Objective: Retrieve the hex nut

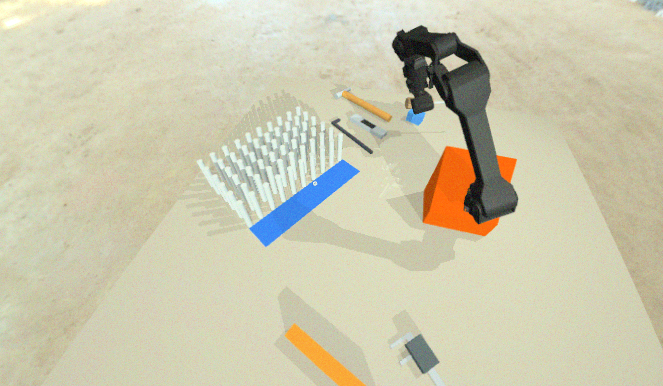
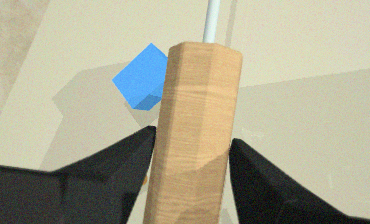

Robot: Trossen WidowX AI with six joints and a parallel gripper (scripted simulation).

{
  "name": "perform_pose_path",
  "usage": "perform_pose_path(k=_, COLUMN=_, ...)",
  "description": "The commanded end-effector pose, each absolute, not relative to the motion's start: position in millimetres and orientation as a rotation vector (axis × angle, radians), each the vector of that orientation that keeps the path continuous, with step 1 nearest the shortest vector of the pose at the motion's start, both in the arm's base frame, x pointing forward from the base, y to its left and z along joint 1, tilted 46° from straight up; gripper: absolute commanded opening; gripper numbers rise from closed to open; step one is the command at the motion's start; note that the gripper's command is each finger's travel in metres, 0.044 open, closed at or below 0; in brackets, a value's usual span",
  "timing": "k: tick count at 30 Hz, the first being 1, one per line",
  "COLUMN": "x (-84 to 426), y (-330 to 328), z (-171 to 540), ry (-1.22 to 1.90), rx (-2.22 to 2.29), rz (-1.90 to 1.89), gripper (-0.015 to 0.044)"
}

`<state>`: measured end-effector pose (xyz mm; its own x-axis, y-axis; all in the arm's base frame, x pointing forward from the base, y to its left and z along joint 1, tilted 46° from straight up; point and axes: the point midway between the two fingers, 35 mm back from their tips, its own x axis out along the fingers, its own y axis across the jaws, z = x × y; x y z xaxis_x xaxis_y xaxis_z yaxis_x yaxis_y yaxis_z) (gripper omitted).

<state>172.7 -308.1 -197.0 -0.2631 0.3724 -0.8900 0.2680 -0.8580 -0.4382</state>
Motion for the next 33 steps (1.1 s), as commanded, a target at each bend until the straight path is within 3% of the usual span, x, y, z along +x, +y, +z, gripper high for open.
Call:
perform_pose_path(k=1, x=171.9, y=-303.9, z=-201.5, ry=-0.806, rx=-1.857, rz=2.303, gripper=0.0000)
perform_pose_path(k=33, x=175.2, y=-279.8, z=-226.4, ry=-0.807, rx=-1.858, rz=2.302, gripper=0.0000)
